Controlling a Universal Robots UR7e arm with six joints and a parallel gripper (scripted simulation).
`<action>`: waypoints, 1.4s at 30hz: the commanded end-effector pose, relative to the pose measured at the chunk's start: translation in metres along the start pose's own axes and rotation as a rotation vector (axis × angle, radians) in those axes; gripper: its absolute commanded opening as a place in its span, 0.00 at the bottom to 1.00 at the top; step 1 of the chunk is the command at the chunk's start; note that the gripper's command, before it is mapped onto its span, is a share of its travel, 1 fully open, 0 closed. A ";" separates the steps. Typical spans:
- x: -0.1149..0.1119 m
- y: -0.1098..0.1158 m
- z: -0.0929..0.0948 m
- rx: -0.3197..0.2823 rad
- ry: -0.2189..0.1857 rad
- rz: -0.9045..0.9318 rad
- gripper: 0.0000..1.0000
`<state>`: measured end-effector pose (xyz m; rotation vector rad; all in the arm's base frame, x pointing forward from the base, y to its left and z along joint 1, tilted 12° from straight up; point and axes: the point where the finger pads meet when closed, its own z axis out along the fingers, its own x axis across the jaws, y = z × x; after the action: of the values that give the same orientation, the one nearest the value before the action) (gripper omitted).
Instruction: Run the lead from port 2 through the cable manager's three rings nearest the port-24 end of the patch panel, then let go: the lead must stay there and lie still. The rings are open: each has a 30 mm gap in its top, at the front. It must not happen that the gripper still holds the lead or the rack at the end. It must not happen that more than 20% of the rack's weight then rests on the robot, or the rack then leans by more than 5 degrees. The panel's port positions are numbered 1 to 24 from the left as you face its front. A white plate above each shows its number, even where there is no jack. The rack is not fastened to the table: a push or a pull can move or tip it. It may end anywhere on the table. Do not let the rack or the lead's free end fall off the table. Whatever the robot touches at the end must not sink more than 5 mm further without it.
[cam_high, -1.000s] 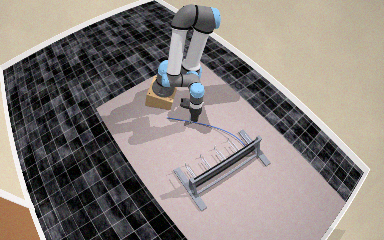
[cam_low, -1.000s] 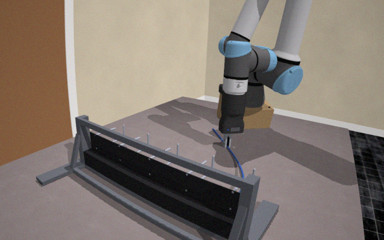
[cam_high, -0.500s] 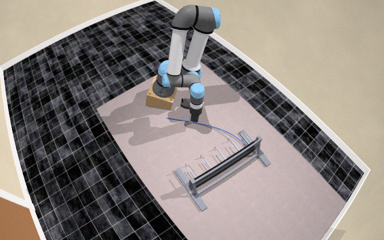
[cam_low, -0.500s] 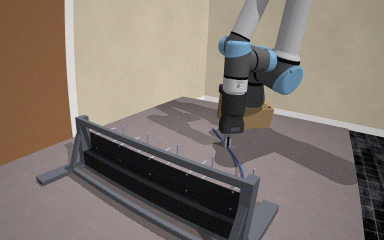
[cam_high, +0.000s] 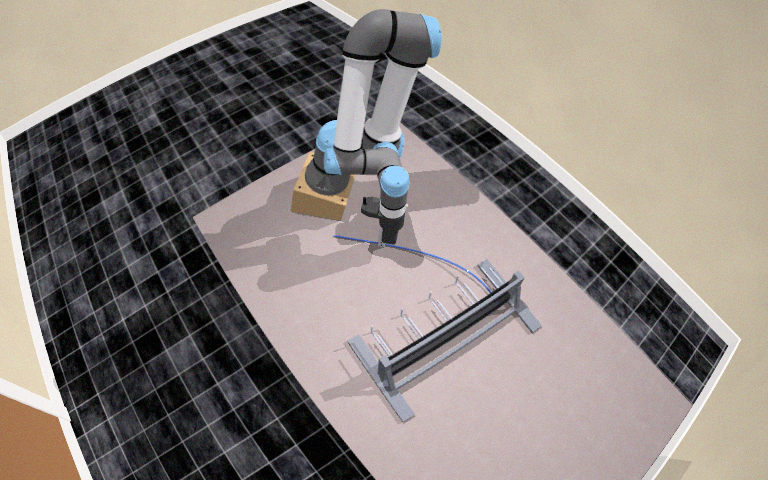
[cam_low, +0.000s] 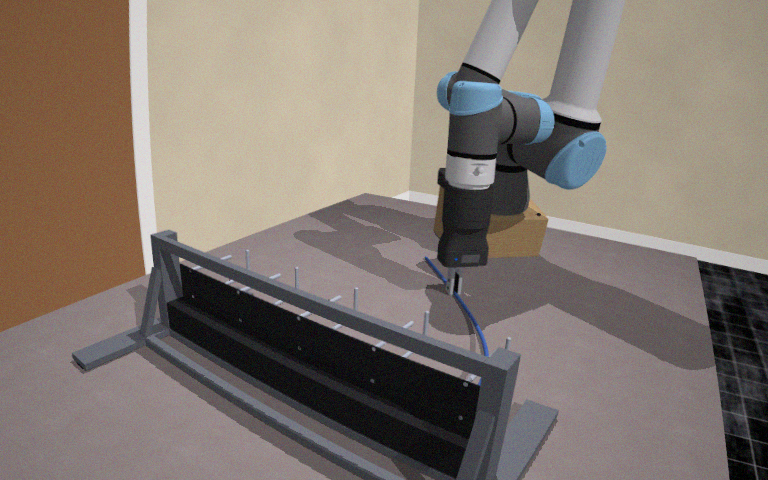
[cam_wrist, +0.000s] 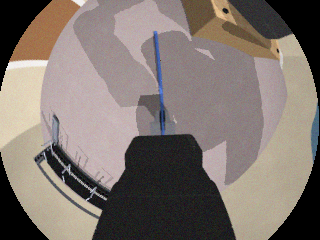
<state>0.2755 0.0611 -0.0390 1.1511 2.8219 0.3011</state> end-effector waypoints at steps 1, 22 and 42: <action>0.000 0.000 -0.001 0.000 -0.001 0.000 0.00; 0.000 0.000 -0.017 0.000 -0.001 0.000 0.00; 0.000 0.000 -0.037 0.000 -0.001 0.000 0.00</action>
<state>0.2707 0.0561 -0.0070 1.1510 2.8218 0.3010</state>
